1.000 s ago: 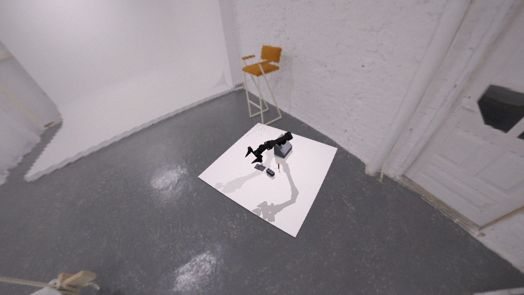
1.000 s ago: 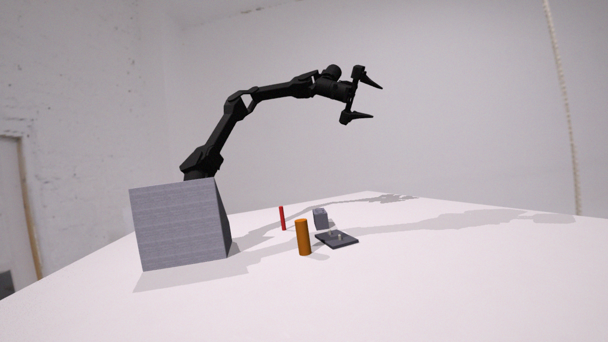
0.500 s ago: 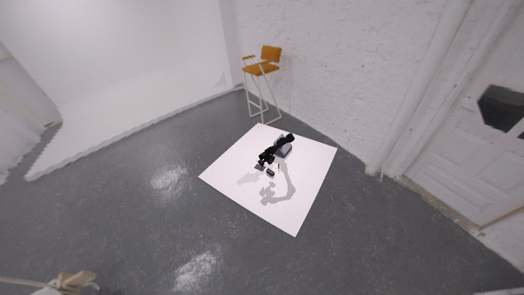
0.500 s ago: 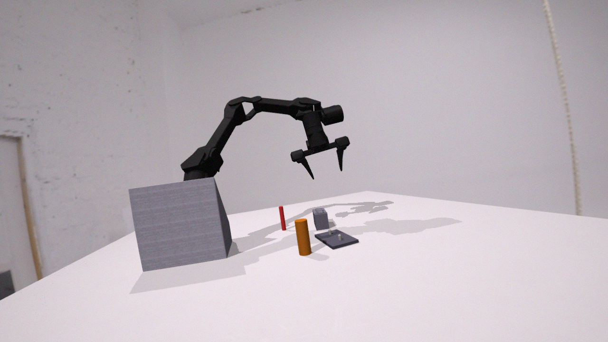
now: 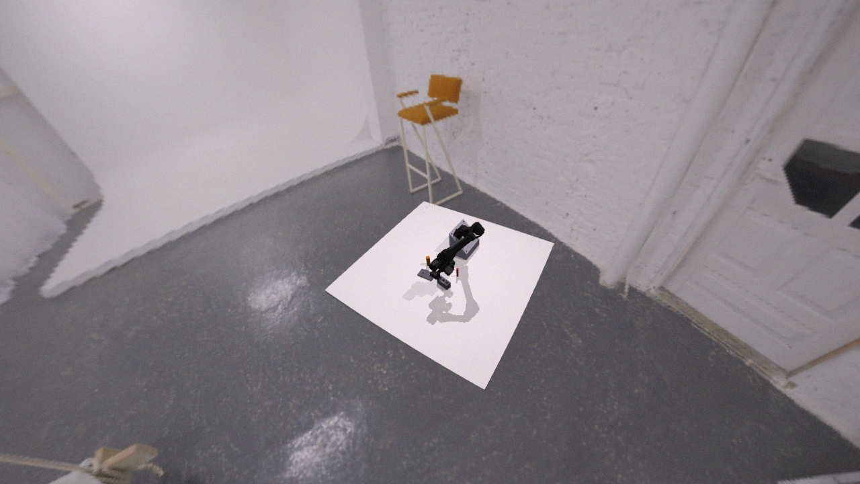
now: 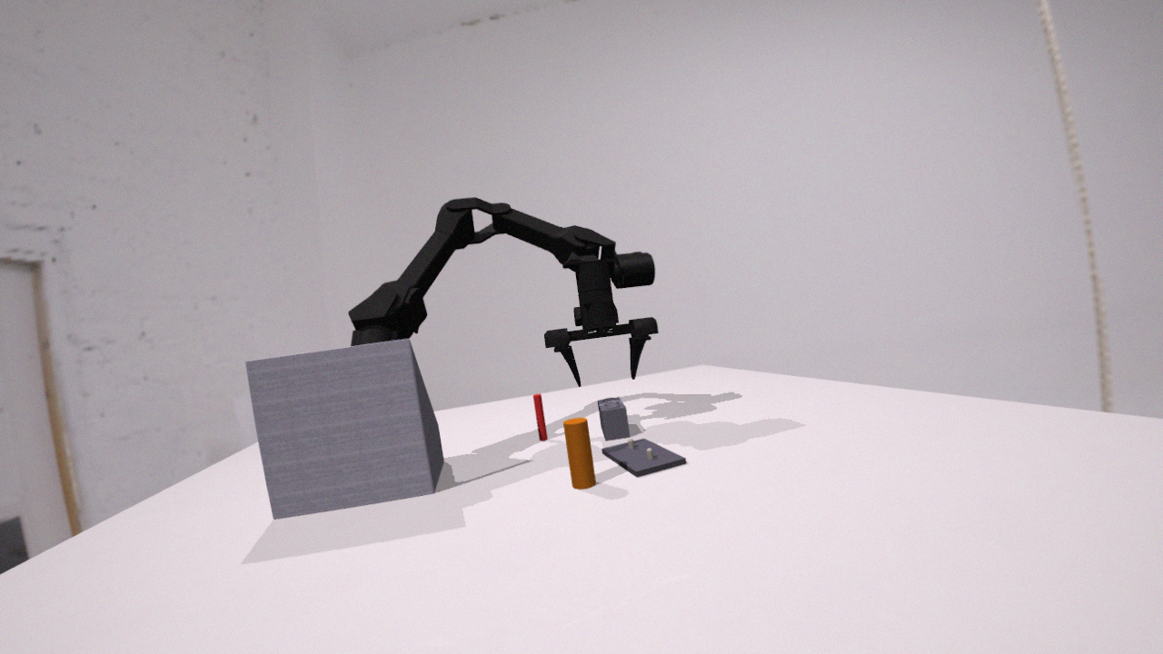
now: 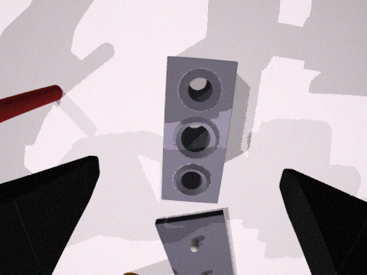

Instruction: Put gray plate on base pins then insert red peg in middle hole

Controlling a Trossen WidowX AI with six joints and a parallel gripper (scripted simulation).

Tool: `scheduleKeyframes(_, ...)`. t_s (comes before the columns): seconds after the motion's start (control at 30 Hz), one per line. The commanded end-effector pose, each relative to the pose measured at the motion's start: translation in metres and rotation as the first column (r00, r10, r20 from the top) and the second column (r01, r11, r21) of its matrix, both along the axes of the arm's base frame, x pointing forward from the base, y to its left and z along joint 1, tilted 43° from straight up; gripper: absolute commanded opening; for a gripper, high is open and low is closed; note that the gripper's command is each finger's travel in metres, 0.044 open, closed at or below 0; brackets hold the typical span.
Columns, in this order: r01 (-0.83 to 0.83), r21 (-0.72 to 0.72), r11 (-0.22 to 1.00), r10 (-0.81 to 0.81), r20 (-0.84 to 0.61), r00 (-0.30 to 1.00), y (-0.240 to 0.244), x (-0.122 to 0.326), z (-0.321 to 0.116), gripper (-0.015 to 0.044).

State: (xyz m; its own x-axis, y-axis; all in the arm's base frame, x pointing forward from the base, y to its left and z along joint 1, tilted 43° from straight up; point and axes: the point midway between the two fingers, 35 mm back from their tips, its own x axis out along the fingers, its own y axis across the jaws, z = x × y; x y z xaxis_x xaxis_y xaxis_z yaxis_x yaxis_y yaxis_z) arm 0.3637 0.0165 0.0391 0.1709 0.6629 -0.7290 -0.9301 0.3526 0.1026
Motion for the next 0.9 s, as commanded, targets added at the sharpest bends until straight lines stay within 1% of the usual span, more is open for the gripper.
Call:
scheduleKeyframes(0.0, 0.01, 0.005, 1.0, -0.01, -0.001, 1.0, 0.005, 0.001, -0.007, 0.044)
scheduleKeyframes(0.1, 0.01, 0.006, 1.0, -0.01, -0.001, 1.0, 0.014, 0.006, -0.014, 0.044)
scheduleKeyframes(0.87, 0.01, 0.006, 1.0, -0.01, -0.002, 1.0, 0.036, 0.013, -0.038, 0.044)
